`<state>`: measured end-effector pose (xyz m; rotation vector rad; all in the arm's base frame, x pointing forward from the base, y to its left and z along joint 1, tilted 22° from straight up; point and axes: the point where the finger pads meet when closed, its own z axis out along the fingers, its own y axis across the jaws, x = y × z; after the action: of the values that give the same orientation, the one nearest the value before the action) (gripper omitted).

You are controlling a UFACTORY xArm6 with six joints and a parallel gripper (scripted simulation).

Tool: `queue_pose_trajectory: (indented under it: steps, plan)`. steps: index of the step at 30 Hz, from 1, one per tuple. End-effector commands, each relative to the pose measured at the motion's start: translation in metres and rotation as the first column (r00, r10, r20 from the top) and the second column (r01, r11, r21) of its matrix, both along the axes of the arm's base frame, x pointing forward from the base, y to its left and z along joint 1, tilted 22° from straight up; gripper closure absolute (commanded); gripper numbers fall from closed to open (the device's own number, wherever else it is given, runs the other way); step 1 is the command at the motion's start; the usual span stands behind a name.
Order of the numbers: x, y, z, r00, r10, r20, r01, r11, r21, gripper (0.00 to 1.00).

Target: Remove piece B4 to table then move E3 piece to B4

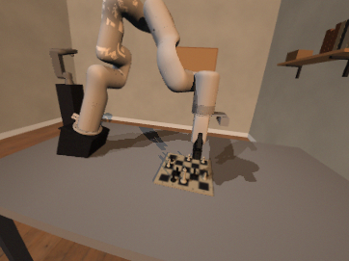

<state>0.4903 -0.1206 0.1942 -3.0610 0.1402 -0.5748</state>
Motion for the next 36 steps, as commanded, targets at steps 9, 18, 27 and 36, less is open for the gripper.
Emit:
queue_pose_trajectory:
  steps: [9, 18, 27, 36]
  plan:
    - [0.002, 0.000, 0.000, 1.000, 0.000, 0.004, 0.000, 1.000, -0.001, 0.59]
    - [0.005, 0.000, -0.007, 1.000, -0.001, 0.004, 0.001, 1.000, -0.002, 0.59]
    - [0.009, 0.000, -0.017, 1.000, -0.001, 0.004, 0.001, 1.000, -0.002, 0.59]
    - [0.014, 0.000, -0.030, 1.000, -0.001, 0.004, 0.001, 1.000, -0.002, 0.59]
